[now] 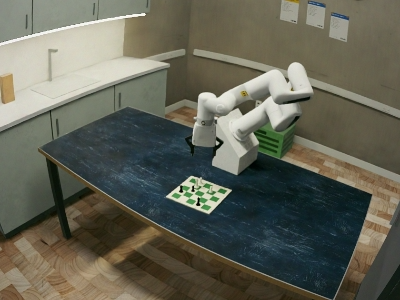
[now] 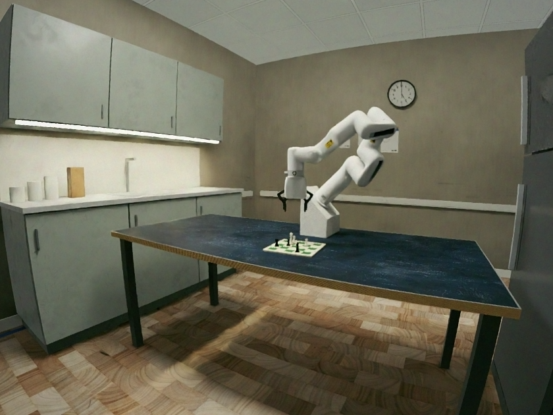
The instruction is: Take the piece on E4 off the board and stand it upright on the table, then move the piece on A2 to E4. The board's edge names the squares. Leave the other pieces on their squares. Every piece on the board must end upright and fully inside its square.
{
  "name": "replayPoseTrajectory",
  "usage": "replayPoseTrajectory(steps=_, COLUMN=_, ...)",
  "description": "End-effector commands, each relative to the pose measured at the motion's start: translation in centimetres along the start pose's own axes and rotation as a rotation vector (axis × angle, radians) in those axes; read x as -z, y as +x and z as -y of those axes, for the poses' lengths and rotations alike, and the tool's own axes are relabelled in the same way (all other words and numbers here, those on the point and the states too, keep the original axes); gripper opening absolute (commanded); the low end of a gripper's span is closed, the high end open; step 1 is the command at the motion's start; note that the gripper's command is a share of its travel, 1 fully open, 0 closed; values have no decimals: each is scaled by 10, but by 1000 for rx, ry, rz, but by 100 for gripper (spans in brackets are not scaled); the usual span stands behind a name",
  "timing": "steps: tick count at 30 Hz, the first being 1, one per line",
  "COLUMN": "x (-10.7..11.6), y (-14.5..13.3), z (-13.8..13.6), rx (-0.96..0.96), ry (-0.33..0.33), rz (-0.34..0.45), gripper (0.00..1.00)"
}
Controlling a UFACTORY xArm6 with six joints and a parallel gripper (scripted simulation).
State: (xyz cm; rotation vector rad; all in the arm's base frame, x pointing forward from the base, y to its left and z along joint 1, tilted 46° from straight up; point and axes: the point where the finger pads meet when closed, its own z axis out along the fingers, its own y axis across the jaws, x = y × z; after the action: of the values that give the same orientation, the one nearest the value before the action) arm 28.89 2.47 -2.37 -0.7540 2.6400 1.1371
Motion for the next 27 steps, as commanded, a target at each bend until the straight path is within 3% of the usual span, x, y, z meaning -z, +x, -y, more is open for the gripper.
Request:
replayPoseTrajectory(steps=1, x=1, y=0, z=1, rx=0, ry=2, rz=2, gripper=100)
replayPoseTrajectory(steps=16, x=0, y=0, z=1, rx=-59, ry=2, rz=3, gripper=100)
replayPoseTrajectory(steps=21, x=-2, y=-1, z=1, rx=-197, ry=1, rz=3, gripper=100)
replayPoseTrajectory(steps=27, x=-6, y=-1, z=1, rx=-488, ry=0, rz=4, gripper=100)
